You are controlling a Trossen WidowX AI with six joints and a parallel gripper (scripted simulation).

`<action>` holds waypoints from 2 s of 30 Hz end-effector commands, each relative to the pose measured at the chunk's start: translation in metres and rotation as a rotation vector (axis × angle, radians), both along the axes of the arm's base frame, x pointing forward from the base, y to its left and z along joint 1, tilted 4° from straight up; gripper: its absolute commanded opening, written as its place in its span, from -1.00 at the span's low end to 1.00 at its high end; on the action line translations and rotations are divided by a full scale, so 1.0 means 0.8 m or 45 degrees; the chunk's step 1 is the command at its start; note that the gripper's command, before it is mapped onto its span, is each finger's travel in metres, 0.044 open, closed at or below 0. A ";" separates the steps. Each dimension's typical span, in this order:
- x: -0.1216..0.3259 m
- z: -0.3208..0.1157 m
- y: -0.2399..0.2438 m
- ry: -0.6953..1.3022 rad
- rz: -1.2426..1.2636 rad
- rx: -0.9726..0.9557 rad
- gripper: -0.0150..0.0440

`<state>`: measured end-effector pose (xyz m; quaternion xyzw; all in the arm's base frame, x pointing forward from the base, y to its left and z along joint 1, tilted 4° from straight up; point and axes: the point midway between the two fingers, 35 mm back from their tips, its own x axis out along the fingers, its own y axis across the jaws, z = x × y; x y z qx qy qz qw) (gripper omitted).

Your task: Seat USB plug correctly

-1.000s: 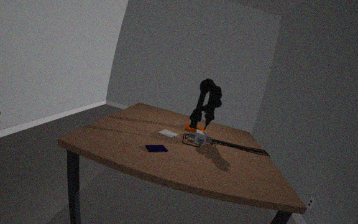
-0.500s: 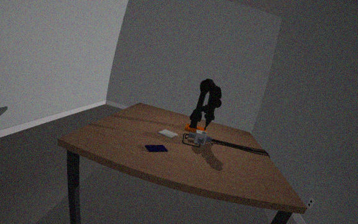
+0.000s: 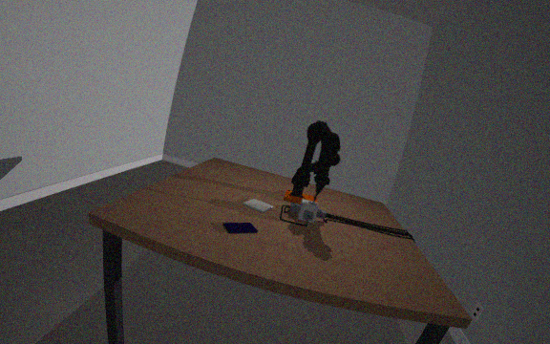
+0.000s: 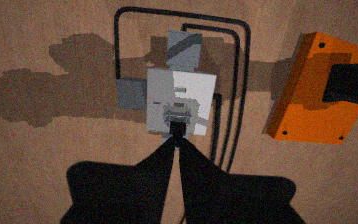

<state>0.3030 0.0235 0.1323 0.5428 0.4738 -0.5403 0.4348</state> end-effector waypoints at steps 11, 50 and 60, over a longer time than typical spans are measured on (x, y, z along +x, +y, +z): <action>0.000 -0.002 0.001 -0.005 0.014 0.016 -0.49; 0.000 -0.008 0.003 -0.008 0.025 0.032 -0.49; -0.001 -0.009 0.003 -0.008 0.025 0.032 -0.49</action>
